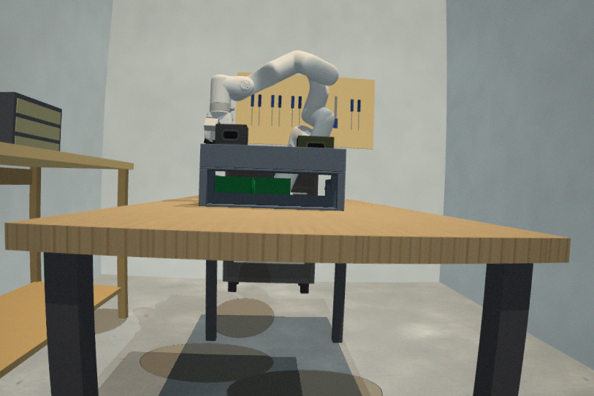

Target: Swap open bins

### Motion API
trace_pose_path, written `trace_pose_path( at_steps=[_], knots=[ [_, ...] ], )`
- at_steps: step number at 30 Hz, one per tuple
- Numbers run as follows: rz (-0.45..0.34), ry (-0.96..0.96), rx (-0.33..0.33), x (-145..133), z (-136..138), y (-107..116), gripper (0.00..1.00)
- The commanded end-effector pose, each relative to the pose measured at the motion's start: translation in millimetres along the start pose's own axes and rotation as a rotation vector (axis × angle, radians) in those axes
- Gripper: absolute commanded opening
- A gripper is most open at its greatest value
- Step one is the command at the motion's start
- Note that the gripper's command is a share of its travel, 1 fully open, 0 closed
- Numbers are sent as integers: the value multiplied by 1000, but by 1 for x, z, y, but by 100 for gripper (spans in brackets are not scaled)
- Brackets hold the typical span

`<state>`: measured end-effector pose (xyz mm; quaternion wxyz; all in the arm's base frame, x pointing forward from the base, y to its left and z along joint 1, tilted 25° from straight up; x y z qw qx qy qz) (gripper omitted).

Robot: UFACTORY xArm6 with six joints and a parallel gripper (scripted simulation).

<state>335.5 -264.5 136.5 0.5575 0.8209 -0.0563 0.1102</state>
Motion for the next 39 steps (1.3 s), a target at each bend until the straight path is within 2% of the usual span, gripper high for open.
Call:
trace_pose_path(
  at_steps=[1,14,20,28,30,39],
  knots=[
    [2,1,-3,1,1,2,0],
    [2,7,-3,1,0,2,0],
    [2,90,-4,2,-3,2,0],
    [1,421,-5,5,-19,5,0],
    [1,421,-5,5,-19,5,0],
    [-7,956,-5,9,-49,8,0]
  ],
)
Point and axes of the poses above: the point where the finger pads meet when closed, its own y axis back along the fingers, its own z axis across the jaws, x = y × z, the point moved 2 cm from there along y, back along the fingers, and after that the axes turned 2 degrees about y, right-handed, at the moved point
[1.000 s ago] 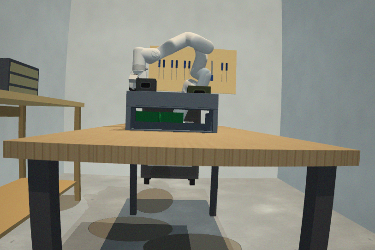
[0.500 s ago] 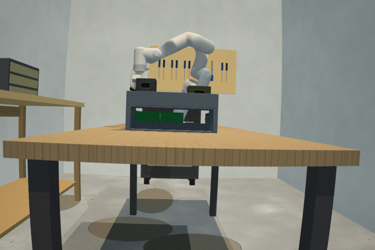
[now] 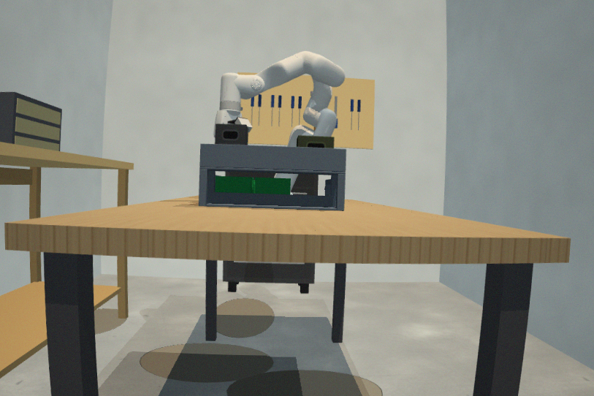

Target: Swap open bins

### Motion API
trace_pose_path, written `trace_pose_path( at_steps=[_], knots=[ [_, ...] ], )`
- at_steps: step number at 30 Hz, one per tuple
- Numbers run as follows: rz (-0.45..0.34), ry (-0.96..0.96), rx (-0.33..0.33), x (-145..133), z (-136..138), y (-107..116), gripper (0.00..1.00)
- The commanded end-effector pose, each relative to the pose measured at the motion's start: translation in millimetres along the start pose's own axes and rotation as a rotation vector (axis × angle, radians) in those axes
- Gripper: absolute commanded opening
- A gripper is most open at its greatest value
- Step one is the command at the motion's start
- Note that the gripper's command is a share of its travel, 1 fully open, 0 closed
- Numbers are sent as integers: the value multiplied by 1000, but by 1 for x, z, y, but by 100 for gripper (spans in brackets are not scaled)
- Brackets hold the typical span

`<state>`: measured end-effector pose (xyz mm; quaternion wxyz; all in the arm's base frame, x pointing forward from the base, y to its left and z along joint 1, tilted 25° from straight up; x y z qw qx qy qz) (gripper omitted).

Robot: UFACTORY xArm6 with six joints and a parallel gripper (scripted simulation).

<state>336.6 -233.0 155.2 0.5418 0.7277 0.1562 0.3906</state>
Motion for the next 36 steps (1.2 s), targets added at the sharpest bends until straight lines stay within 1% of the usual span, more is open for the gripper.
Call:
trace_pose_path(
  at_steps=[1,6,8,9,13,21,23,25,26,29,36],
  knots=[
    [9,280,-12,13,-11,4,0],
    [0,557,-9,27,-25,5,0],
    [0,557,-9,27,-25,5,0],
    [-1,720,-9,30,-28,6,0],
    [-9,885,-5,40,-39,6,0],
    [-20,1331,3,56,-60,7,0],
    [-23,1441,5,59,-64,7,0],
    [-23,1441,5,59,-64,7,0],
    [-24,1602,6,60,-65,7,0],
    [-27,1716,8,63,-70,6,0],
    [-28,2091,3,67,-76,6,0]
  ],
)
Point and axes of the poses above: the point where the finger pads meet when closed, its own y axis back along the fingers, its own z axis across the jaws, x = y × z, the point moved 2 cm from there along y, back along the fingers, and after that the axes turned 2 degrees about y, right-handed, at the moved point
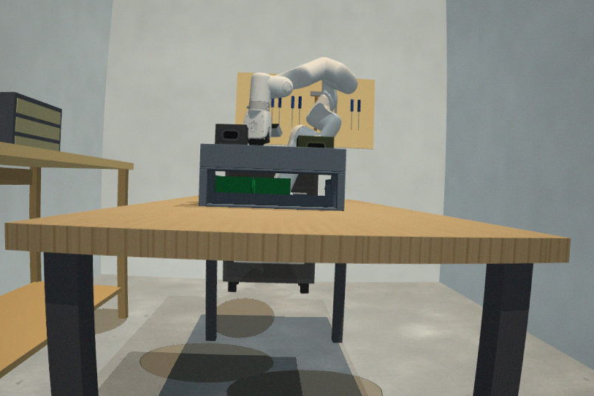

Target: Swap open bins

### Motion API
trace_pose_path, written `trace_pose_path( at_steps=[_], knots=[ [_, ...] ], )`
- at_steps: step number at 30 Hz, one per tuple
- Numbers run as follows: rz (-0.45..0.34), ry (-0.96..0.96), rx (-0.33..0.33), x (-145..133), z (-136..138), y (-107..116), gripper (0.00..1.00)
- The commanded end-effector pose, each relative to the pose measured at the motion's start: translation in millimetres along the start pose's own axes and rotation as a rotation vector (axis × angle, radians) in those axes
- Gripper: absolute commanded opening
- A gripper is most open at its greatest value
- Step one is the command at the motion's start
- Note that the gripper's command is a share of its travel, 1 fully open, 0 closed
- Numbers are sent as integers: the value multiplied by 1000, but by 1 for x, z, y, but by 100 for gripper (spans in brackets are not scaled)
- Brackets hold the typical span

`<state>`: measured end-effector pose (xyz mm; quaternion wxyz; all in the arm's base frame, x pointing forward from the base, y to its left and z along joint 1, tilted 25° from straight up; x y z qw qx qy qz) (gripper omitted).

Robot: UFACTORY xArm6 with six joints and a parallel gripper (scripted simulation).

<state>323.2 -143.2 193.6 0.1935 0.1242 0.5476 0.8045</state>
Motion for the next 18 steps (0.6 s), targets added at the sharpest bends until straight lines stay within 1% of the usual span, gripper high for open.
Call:
trace_pose_path(
  at_steps=[1,4,6,7,8,9,18],
  knots=[
    [-20,278,-29,1,2,1,0],
    [-28,435,-41,2,2,1,0],
    [-28,435,-41,2,2,1,0],
    [-35,542,-57,2,2,1,0],
    [-35,542,-57,2,2,1,0],
    [-35,542,-57,2,2,1,26],
    [-35,542,-57,2,2,1,26]
  ],
)
Point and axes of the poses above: the point where the finger pads meet when closed, its own y axis back along the fingers, its own z axis across the jaws, x = y × z, the point moved 2 cm from there along y, back along the fingers, and after that the axes turned 2 degrees about y, right-handed, at the moved point
